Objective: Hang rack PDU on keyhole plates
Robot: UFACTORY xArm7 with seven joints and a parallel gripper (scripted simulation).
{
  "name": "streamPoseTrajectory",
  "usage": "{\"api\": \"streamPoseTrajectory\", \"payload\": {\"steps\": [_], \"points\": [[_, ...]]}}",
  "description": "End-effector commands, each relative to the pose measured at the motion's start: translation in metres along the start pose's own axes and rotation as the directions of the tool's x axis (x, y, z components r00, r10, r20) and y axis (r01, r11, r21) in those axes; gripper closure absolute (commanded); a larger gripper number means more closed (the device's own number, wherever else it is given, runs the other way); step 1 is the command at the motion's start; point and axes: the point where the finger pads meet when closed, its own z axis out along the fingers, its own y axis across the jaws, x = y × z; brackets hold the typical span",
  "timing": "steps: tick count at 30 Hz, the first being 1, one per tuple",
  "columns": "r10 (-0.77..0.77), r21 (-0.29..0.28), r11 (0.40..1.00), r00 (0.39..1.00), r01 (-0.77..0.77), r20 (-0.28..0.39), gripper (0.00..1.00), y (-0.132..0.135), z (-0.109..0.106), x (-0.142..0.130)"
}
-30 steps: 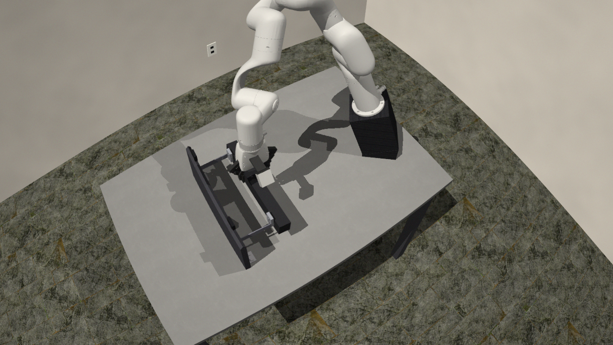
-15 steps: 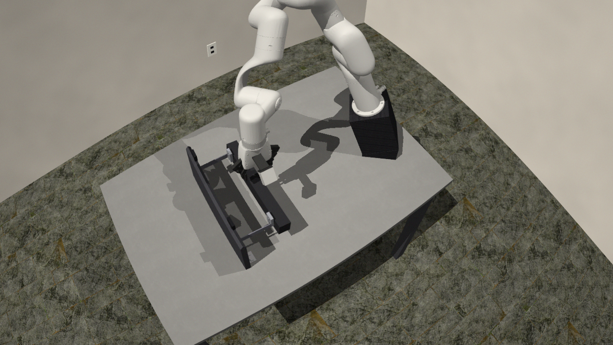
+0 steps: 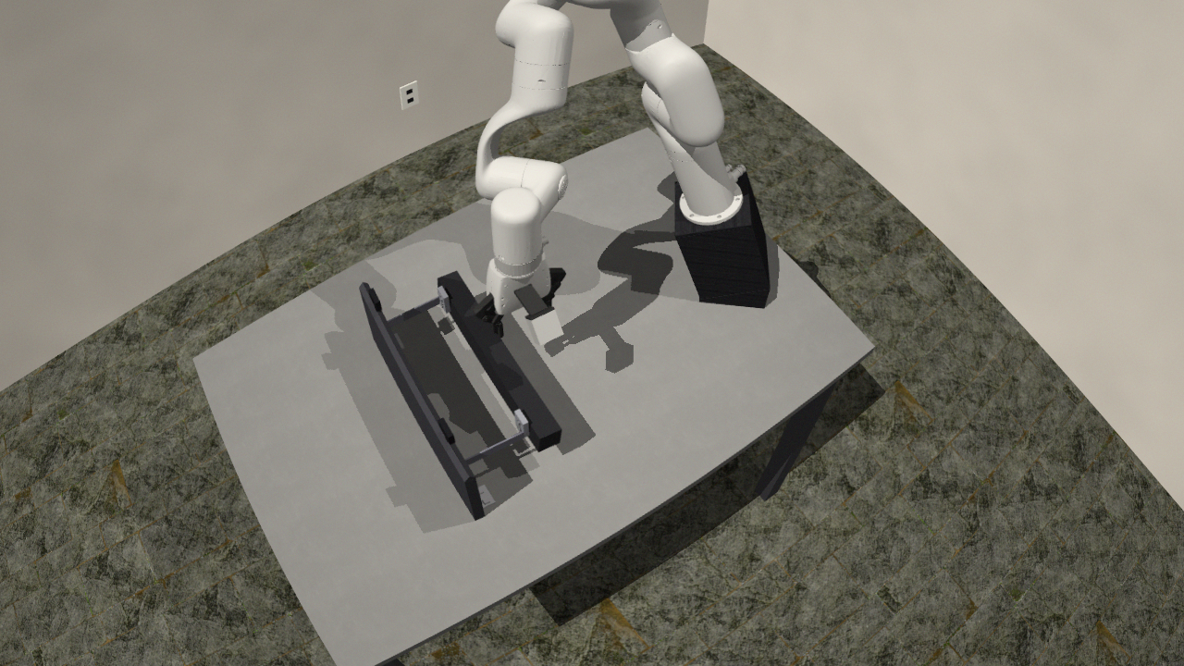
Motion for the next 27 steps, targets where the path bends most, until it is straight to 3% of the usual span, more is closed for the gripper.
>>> {"api": "streamPoseTrajectory", "payload": {"steps": [1,11,27], "points": [[-0.001,-0.005,1.000,1.000,0.001,0.000,0.00,-0.020,-0.001,0.000],[-0.001,-0.005,1.000,1.000,0.001,0.000,0.00,-0.059,-0.001,0.000],[-0.001,-0.005,1.000,1.000,0.001,0.000,0.00,-0.070,-0.001,0.000]]}}
